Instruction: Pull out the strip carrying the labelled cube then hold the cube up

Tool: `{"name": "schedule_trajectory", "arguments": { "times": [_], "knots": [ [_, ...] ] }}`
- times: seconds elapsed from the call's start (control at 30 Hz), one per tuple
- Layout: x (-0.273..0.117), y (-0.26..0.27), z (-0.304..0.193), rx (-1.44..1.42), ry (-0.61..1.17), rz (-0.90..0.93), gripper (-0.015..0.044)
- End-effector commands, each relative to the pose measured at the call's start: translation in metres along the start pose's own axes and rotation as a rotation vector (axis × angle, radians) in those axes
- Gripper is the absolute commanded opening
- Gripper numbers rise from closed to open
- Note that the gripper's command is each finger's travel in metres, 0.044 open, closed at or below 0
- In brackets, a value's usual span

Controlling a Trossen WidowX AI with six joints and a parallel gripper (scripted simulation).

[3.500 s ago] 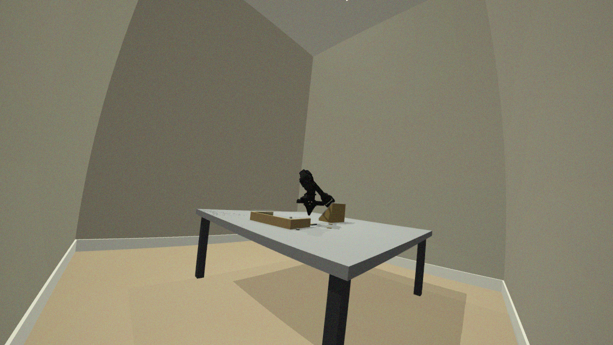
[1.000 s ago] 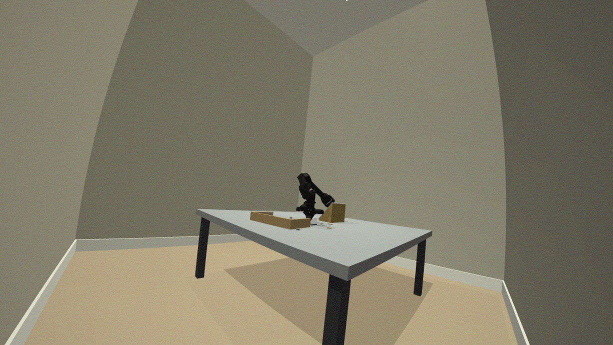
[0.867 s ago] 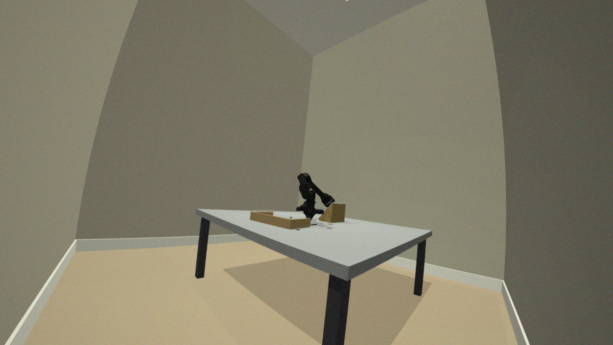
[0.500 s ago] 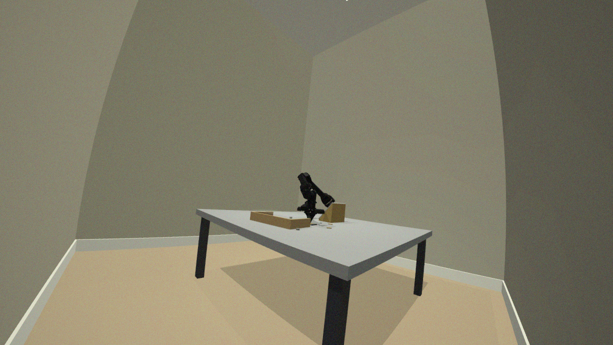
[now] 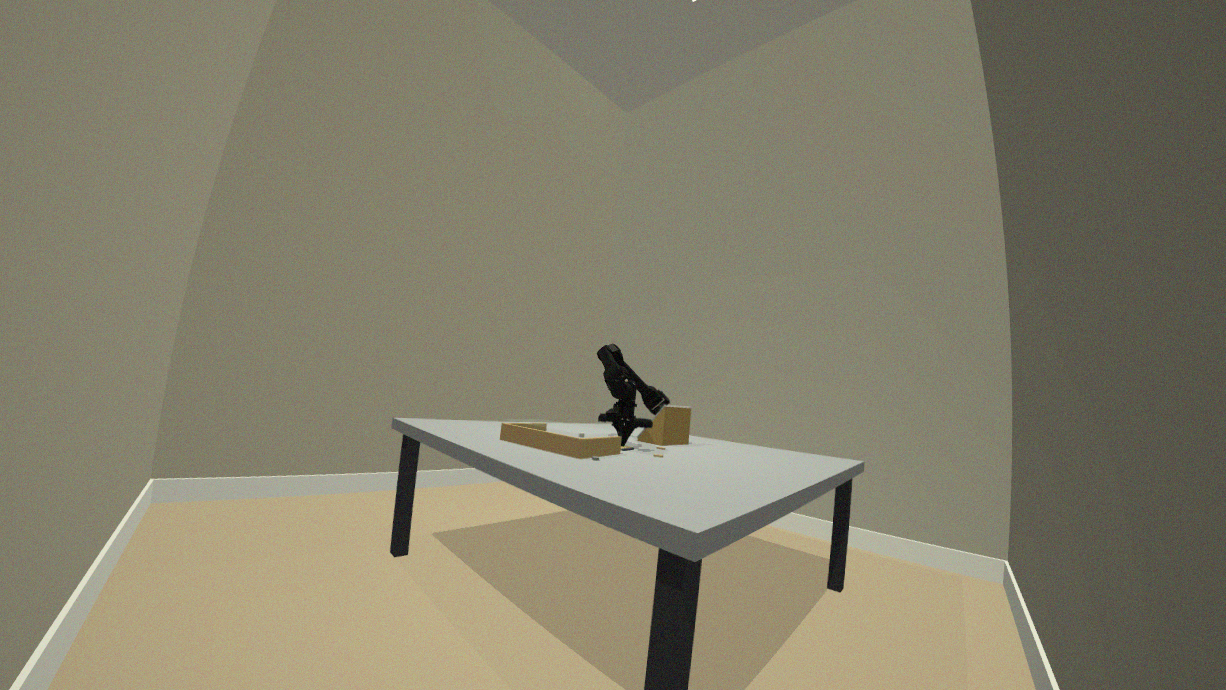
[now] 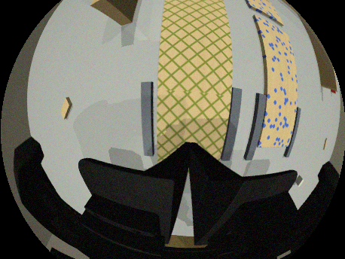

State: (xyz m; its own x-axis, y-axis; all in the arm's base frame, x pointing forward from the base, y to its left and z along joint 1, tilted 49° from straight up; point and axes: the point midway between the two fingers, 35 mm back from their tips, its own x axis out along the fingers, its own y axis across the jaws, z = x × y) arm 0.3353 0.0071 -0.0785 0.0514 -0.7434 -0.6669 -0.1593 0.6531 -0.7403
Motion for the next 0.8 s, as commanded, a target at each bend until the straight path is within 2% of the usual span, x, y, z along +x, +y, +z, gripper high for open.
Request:
{"name": "schedule_trajectory", "arguments": {
  "times": [0.0, 0.77],
  "knots": [
    [0.003, 0.001, -0.012, -0.007, 0.014, -0.001, 0.0],
    [0.004, 0.001, -0.047, -0.009, 0.016, -0.001, 0.0]
  ]
}}
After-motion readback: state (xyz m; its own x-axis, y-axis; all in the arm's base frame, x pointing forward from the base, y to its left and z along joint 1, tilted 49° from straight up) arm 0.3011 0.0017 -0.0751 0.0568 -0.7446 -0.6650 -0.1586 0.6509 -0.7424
